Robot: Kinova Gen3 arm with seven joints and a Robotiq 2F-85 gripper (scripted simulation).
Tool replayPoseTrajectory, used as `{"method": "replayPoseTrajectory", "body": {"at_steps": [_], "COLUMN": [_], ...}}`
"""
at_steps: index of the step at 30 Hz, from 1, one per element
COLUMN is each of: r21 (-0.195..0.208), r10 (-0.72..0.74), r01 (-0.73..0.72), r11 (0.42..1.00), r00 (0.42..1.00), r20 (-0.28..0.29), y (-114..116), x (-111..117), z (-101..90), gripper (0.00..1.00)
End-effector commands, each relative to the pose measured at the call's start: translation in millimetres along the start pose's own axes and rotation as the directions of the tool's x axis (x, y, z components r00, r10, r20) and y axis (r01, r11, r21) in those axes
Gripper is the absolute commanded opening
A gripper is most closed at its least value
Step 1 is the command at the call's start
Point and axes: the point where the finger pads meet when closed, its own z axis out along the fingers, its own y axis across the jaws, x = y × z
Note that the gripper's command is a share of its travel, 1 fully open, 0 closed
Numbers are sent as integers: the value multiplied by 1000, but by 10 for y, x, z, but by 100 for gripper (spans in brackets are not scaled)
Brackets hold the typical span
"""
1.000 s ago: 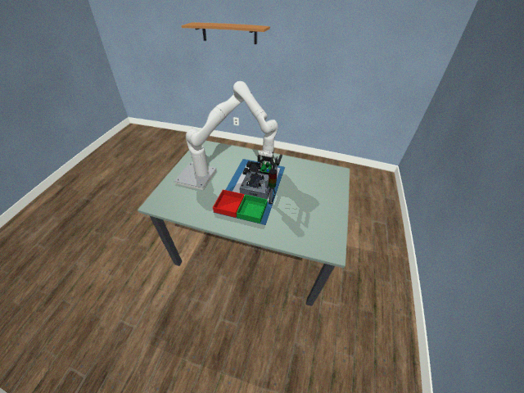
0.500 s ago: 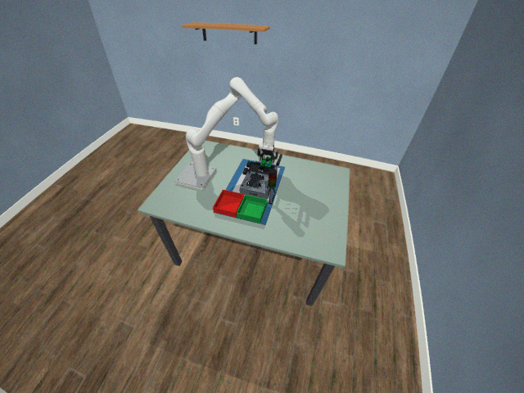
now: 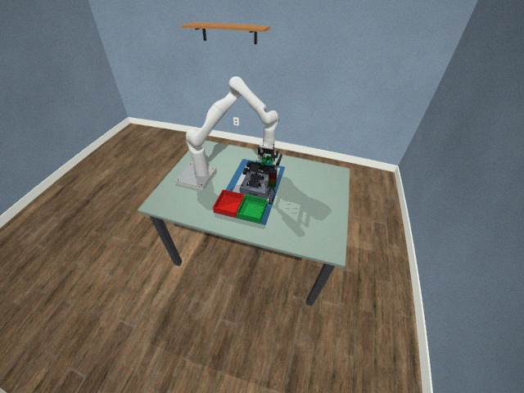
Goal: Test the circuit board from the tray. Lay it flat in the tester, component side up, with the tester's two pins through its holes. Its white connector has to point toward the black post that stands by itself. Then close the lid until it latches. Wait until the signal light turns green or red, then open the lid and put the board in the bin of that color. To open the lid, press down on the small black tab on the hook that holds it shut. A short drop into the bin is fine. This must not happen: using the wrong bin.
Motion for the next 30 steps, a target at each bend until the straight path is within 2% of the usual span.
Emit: {"method": "replayPoseTrajectory", "body": {"at_steps": [1, 16, 25, 30], "r21": [1, 1, 1, 1], "r10": [0, 0, 0, 0], "r01": [0, 0, 0, 0], "r11": [1000, 1000, 1000, 1000], "r00": [1000, 1000, 1000, 1000], "r20": [1, 1, 1, 1], "y": [-4, 6, 50, 103], "x": [-2, 41, 222, 443], "z": [-7, -10, -24, -40], "gripper": [77, 77, 77, 77]}}
